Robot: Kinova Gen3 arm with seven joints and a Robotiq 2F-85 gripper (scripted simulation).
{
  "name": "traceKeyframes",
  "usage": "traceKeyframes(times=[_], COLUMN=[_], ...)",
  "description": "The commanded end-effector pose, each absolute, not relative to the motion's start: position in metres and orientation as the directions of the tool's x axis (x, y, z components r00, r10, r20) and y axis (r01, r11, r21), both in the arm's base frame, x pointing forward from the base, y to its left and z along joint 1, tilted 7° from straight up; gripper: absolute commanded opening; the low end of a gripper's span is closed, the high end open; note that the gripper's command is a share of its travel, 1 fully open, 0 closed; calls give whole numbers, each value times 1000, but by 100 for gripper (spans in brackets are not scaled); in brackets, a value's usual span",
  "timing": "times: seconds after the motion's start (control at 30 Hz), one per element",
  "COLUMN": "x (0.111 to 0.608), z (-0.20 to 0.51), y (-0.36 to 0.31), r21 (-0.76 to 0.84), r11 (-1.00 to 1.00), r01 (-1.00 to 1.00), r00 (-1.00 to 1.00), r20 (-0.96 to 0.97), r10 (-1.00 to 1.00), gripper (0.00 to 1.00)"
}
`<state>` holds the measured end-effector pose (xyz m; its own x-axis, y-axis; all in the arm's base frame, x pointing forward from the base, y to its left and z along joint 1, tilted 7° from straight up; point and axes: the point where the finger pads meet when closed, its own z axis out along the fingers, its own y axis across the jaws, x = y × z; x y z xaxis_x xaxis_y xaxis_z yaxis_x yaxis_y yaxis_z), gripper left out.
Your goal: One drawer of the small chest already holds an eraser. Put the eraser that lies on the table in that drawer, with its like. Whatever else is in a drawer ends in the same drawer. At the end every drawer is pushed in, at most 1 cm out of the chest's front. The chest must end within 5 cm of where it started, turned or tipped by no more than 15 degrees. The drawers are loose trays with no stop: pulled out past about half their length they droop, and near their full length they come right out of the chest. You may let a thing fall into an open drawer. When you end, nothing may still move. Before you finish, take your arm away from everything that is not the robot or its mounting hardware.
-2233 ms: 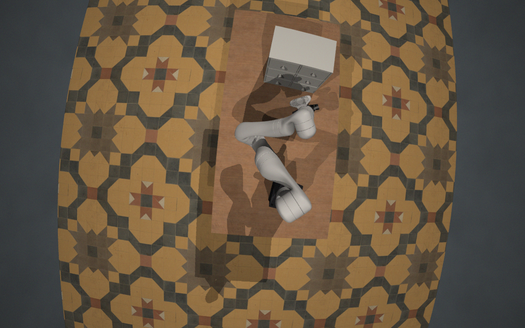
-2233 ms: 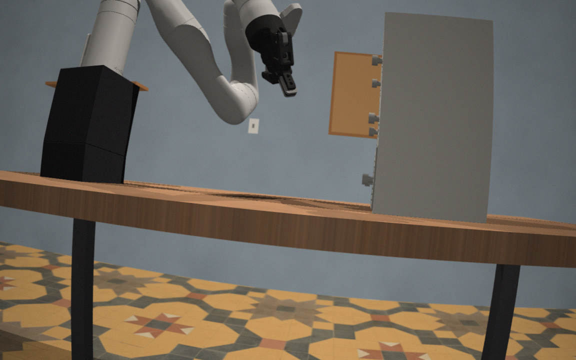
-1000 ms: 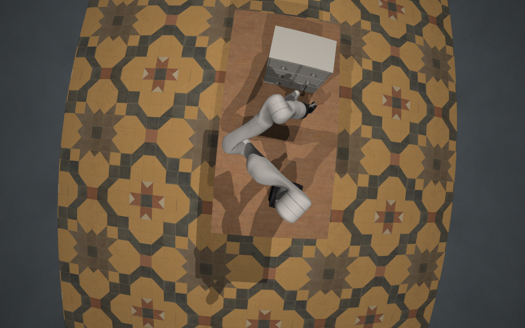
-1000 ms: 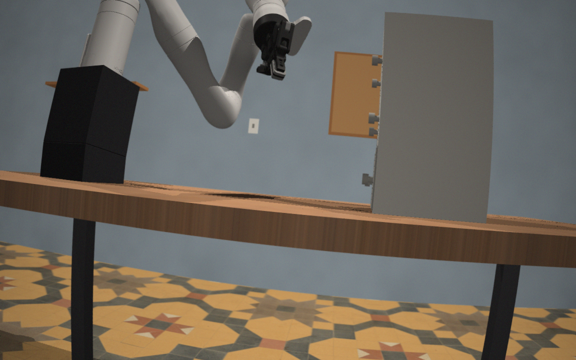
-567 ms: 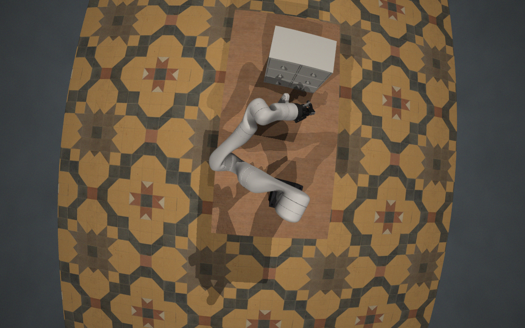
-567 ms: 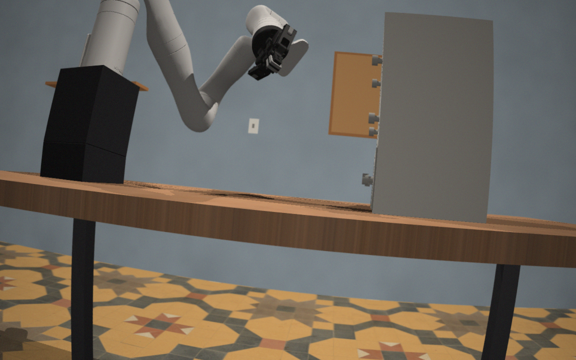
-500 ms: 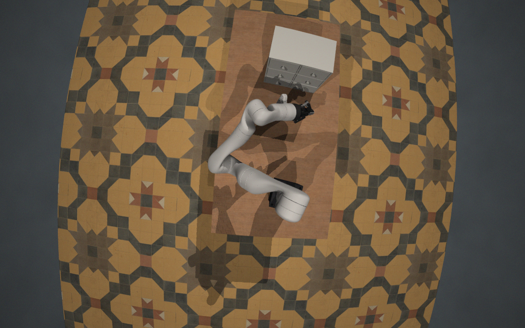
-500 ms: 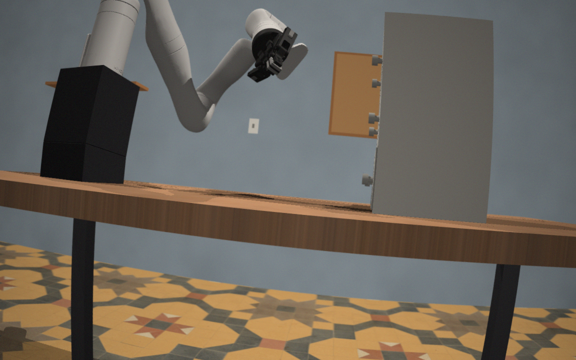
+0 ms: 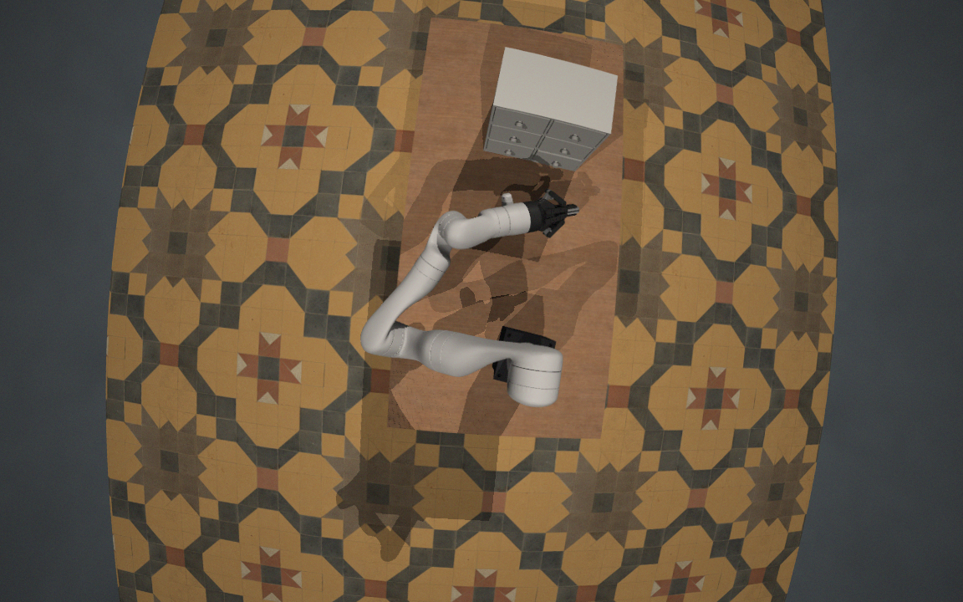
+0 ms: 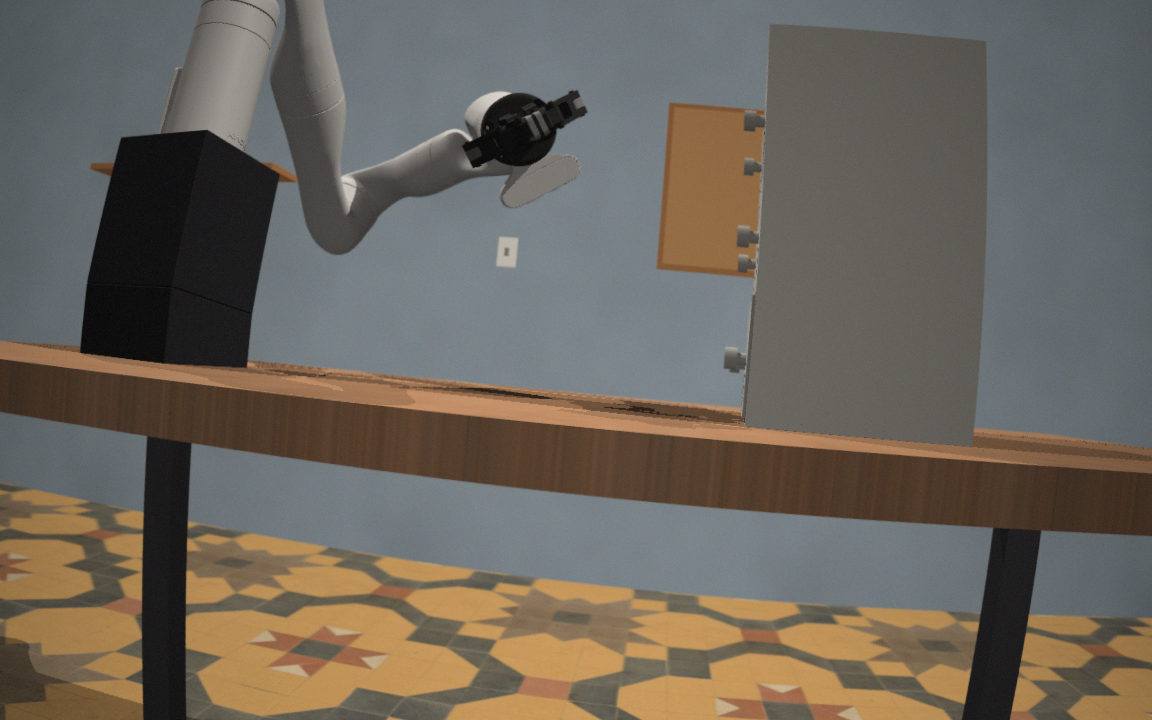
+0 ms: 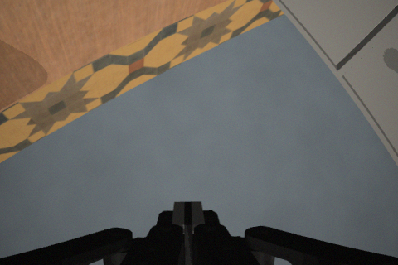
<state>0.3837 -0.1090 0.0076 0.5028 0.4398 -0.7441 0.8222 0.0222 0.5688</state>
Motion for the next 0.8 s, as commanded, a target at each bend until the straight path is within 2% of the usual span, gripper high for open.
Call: traceKeyframes(times=[0.0, 0.03, 0.07, 0.2, 0.4, 0.6, 0.63, 0.77], x=[396, 396, 396, 395, 394, 394, 394, 394], z=[10, 10, 10, 11, 12, 12, 12, 13], y=[-86, -86, -86, -86, -86, -86, -86, -86], r21=[481, 481, 419, 282, 119, 56, 33, 7], r11=[136, 136, 214, 282, 358, 414, 478, 547], r01=[866, 866, 882, 917, 926, 908, 878, 837], r00=[310, 310, 229, 86, -113, -223, -300, -399], r20=[-731, -731, -780, -831, -818, -774, -740, -675], r10=[608, 608, 582, 549, 565, 593, 603, 620], gripper=[0, 0, 0, 0, 0, 0, 0, 0])
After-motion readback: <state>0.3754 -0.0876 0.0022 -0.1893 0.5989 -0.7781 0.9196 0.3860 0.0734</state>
